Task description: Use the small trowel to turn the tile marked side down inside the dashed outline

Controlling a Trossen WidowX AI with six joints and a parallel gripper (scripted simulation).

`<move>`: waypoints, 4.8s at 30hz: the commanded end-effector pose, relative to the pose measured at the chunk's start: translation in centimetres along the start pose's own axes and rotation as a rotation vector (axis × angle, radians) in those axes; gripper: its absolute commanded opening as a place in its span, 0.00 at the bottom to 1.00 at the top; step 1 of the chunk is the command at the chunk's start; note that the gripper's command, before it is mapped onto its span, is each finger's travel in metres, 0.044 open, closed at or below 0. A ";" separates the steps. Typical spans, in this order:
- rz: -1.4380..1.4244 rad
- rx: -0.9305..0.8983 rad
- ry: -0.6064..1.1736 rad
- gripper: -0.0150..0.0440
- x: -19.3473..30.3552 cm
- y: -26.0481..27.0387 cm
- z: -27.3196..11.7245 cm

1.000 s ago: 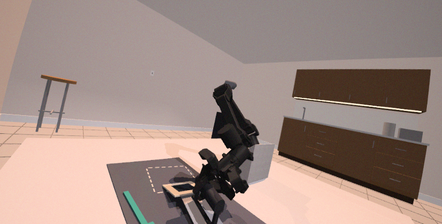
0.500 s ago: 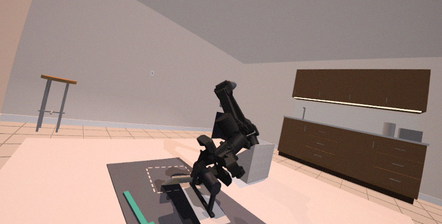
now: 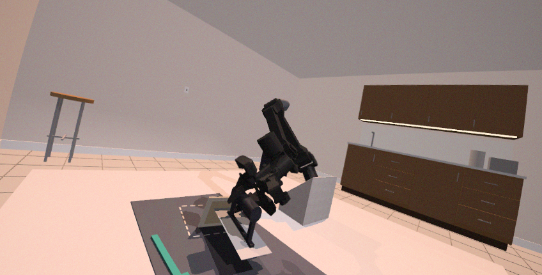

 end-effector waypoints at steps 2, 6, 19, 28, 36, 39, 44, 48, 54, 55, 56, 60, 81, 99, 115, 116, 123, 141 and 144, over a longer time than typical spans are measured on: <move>0.003 0.012 -0.001 0.25 1.8 0.0 -0.1; 0.002 0.012 0.000 0.25 3.2 0.5 0.0; 0.005 0.009 -0.005 0.25 1.1 -0.9 -0.6; 0.006 0.012 -0.004 0.25 -2.1 -2.6 -1.9; 0.006 0.013 -0.003 0.25 -2.3 -2.7 -2.0; 0.006 0.013 -0.003 0.25 -2.3 -2.7 -2.0; 0.006 0.013 -0.003 0.25 -2.3 -2.7 -2.0; 0.006 0.013 -0.003 0.25 -2.3 -2.7 -2.0; 0.006 0.013 -0.003 0.25 -2.3 -2.7 -2.0; 0.006 0.013 -0.003 0.25 -2.3 -2.7 -2.0; 0.006 0.013 -0.003 0.25 -2.3 -2.7 -2.0; 0.006 0.013 -0.003 0.25 -2.3 -2.7 -2.0; 0.035 -0.033 -0.012 0.25 1.3 -3.1 0.4; 0.057 -0.069 -0.044 0.25 8.6 -2.9 4.0; 0.098 -0.081 -0.053 0.25 15.4 -1.6 5.8; 0.102 -0.081 -0.053 0.25 15.8 -1.4 5.9; 0.122 -0.088 -0.047 0.25 19.0 -0.5 6.1; 0.122 -0.077 -0.034 0.25 26.8 2.3 5.5; 0.110 -0.069 -0.033 0.25 28.1 2.8 5.3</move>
Point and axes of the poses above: the point midway between the two fingers, 35 mm back from their tips, its own z axis out along the fingers, its own y axis across the jaws, x = y × z, the point moved 9 cm from there along -z, back along the fingers, and after that the axes turned 8 degrees about -z, right-handed, at the moved point
